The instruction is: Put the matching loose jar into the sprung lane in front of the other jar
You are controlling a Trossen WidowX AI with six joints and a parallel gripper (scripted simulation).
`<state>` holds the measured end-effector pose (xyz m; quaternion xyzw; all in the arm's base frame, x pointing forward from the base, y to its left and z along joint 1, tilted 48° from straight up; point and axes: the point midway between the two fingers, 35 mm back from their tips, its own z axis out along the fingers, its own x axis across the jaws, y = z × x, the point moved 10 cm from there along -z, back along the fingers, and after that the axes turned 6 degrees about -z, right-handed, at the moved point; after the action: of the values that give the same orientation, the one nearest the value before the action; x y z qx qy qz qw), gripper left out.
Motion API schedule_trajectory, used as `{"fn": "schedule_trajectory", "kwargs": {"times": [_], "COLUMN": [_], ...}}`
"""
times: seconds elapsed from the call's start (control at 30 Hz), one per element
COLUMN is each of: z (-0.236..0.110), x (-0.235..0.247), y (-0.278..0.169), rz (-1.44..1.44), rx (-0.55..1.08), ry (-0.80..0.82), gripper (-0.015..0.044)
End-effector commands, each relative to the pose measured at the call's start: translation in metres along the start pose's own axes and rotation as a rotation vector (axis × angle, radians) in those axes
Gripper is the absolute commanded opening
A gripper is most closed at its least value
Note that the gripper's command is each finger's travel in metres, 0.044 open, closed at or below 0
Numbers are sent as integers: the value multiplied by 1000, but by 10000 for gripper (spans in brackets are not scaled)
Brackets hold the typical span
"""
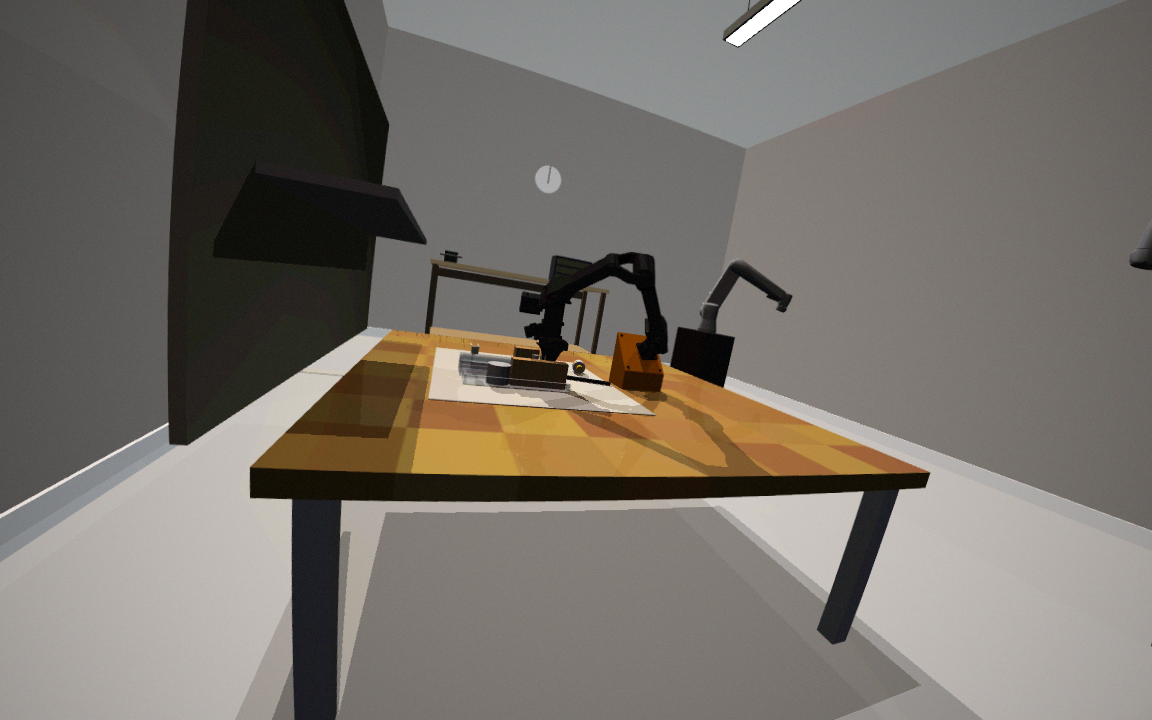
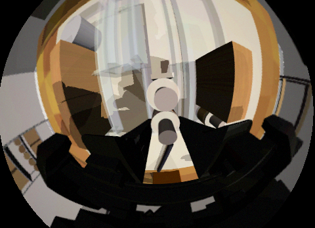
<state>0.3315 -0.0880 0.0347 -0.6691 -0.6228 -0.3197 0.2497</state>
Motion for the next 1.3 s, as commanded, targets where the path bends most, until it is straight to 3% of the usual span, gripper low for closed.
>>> {"fn": "schedule_trajectory", "kwargs": {"times": [0.0,1.27], "z": [1,1], "x": [0,0], "y": [1,-5], "rz": [-3,-3], "rx": [-11,-11], "ry": [3,3], "gripper": [0,0]}}
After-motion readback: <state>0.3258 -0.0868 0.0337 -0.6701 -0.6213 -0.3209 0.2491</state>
